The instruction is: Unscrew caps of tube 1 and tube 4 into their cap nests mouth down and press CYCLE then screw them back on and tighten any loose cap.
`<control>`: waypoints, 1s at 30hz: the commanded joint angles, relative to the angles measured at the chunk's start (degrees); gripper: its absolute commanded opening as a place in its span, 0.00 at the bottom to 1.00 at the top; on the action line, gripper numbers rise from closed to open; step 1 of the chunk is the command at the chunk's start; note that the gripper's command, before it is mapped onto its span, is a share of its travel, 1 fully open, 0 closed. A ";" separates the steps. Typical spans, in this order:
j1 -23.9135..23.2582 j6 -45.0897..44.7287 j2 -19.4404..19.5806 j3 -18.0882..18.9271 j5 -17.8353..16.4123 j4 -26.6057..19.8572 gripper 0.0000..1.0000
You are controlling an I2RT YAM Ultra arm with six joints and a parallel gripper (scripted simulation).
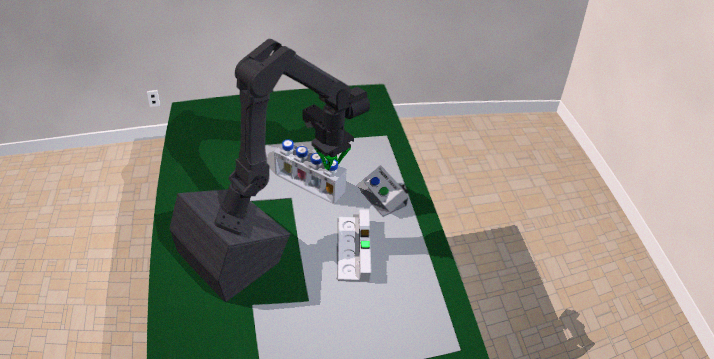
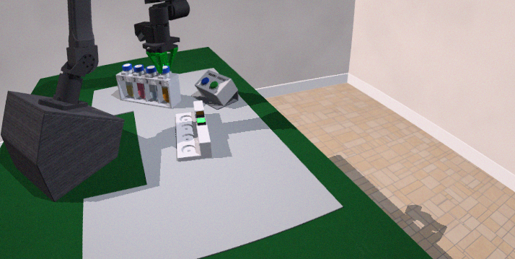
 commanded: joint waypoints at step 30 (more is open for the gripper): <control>-0.05 82.45 -0.26 0.18 -0.09 0.12 0.00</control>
